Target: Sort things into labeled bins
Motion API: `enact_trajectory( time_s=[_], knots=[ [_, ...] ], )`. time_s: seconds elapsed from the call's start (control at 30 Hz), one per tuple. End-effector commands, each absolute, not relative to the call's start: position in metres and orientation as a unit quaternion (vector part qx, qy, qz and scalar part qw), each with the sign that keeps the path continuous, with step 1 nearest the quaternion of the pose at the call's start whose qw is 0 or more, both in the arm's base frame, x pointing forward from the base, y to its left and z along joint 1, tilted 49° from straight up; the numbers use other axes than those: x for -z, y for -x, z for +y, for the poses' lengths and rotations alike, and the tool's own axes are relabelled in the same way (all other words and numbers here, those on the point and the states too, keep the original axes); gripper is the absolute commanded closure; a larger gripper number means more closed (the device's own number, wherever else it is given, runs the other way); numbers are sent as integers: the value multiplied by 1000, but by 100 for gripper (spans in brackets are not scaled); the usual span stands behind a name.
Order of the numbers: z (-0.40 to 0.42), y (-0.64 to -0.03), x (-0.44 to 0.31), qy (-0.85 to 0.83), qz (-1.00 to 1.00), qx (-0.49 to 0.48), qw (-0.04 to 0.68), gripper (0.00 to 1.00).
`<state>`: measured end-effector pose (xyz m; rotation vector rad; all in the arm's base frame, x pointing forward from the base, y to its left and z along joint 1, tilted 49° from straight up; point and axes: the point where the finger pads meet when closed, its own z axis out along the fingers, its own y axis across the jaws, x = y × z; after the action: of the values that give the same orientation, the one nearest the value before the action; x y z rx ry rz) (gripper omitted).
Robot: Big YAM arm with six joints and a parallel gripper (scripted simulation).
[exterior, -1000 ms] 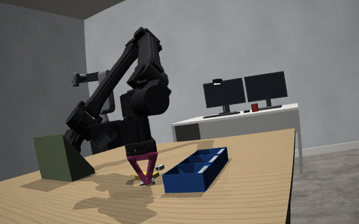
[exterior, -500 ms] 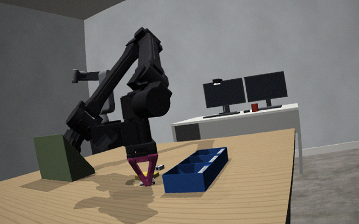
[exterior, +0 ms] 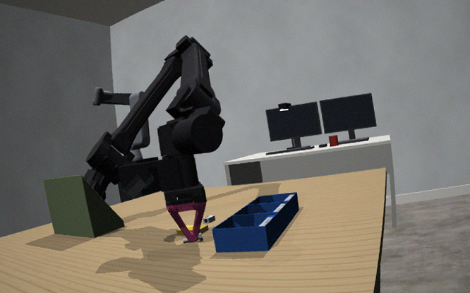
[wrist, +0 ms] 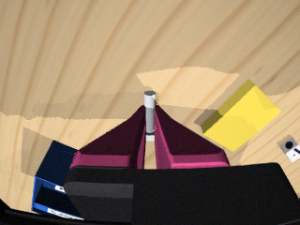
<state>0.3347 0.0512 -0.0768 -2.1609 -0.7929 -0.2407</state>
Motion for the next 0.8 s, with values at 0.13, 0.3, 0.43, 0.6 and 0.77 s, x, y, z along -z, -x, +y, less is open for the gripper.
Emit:
enact_trajectory(
  time_s=[0.13,0.3,0.43,0.6,0.77],
  knots=[
    [41,-342,81,860,-304,105,396,100],
    [41,-342,82,860,-304,105,396,100],
    [41,-342,82,860,-304,105,396,100],
    [35,-350,75,858,-311,109,393,100],
    [20,-358,55,859,-317,120,385,100]
  ],
)
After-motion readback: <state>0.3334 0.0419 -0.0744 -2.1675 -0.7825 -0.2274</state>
